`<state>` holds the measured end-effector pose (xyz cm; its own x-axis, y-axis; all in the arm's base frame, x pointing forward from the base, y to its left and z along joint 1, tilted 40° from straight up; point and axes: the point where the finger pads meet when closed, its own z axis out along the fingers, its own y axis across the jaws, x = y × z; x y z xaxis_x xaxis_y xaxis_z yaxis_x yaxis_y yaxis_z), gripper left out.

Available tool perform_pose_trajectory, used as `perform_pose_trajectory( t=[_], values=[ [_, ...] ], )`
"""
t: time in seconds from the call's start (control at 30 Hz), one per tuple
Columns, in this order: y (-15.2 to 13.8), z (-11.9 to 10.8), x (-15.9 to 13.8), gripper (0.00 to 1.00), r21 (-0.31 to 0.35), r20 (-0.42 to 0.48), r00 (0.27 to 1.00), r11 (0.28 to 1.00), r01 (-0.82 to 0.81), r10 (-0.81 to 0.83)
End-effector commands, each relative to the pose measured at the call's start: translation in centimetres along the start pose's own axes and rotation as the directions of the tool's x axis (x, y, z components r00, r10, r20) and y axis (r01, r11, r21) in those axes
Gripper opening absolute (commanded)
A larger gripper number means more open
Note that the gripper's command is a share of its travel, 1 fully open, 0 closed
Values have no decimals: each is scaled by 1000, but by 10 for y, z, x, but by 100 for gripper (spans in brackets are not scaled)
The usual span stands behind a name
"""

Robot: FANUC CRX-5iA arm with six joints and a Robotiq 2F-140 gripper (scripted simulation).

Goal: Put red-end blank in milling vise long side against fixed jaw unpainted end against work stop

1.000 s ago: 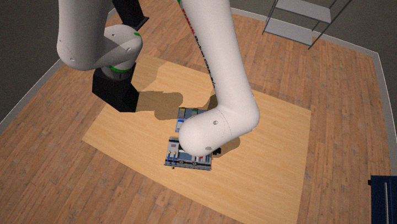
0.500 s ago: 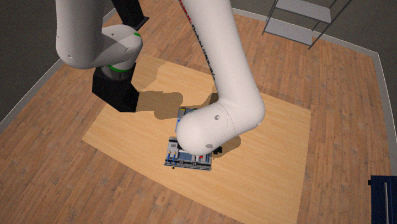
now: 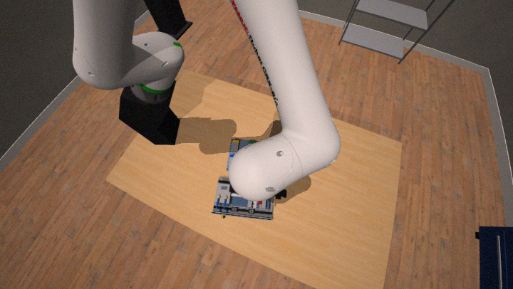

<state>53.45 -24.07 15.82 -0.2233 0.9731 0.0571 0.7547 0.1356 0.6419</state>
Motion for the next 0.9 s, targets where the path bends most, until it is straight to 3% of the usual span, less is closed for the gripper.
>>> perform_pose_trajectory(
  t=[0.0, 0.87],
  values=[
    [0, 0, -1, 100, -1, 1, 1000, 1000, 0, 0],
    [1, 6, -1, 100, -1, 2, 1000, 1000, 1, -1]
  ],
)
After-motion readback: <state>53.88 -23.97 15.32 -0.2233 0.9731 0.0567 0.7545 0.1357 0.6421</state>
